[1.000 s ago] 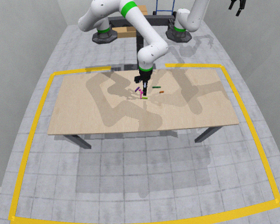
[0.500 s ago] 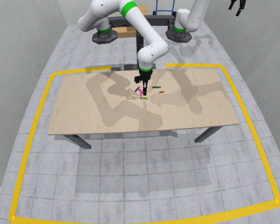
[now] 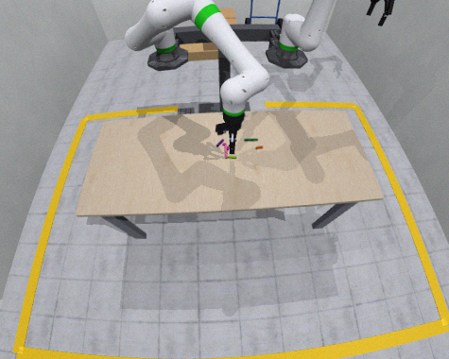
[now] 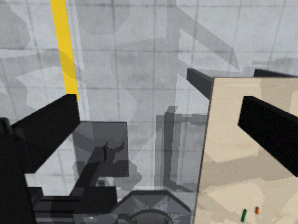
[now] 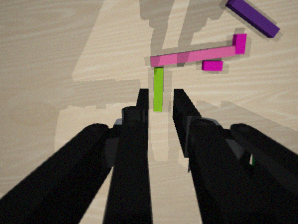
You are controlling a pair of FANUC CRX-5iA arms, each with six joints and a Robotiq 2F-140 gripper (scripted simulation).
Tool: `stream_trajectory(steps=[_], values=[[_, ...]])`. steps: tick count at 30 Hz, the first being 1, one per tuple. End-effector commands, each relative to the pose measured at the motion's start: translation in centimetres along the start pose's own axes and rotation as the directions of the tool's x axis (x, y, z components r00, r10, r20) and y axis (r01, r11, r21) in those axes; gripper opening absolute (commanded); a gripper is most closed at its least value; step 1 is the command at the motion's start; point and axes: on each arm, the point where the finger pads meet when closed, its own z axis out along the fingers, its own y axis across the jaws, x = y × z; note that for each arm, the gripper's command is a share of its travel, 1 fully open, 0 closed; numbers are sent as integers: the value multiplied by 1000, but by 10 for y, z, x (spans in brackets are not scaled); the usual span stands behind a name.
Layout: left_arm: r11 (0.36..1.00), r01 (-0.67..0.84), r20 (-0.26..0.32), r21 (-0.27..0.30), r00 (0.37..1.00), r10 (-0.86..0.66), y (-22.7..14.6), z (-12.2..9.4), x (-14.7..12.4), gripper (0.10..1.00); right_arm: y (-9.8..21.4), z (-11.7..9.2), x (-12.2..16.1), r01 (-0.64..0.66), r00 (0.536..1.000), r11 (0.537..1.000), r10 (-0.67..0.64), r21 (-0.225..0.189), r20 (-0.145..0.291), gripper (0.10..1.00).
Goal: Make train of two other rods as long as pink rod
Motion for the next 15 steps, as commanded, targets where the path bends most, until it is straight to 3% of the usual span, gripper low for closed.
stream_trajectory(steps=[1,15], values=[[1000,0,-2,0,1000,0,0,-1,0,1000,-1,1,-1,0,1000,1000,0,2,2,231],[1000,0,-2,0,1000,0,0,-1,0,1000,-1,20,-1,0,1000,1000,0,2,2,231]])
